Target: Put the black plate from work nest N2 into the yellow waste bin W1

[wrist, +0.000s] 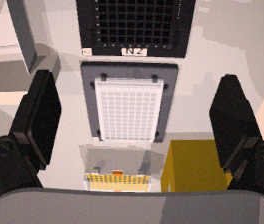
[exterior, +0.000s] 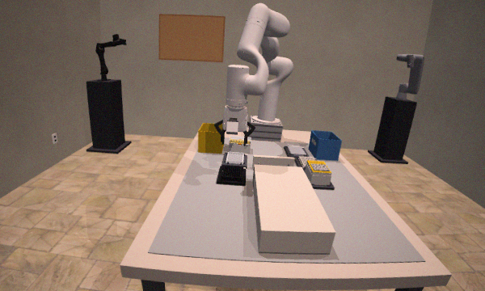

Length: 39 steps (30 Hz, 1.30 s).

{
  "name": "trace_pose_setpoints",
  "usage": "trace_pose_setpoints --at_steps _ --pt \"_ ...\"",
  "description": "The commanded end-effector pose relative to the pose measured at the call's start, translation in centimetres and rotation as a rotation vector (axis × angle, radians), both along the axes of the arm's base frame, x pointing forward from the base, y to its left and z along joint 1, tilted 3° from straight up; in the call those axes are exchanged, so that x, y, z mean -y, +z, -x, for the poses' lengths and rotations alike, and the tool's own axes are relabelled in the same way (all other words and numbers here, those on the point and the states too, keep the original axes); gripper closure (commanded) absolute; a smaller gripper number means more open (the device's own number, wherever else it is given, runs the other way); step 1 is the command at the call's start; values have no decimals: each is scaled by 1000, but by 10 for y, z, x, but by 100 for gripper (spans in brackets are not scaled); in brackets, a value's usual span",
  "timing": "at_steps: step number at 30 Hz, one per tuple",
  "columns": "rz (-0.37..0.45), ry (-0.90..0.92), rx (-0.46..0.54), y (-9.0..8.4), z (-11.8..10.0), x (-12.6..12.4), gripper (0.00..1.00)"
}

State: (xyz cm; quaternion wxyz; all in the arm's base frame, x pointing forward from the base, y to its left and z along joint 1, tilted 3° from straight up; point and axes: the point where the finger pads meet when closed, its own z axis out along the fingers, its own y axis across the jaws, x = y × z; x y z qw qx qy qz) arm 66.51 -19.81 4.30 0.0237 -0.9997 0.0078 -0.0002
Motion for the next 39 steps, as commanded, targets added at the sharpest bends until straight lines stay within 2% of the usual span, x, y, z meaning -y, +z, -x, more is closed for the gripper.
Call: trace_pose_setpoints --at_steps 1,39 --pt "1 0 2 1 -1 0 0" --pt "1 0 2 -55 -1 -2 0"
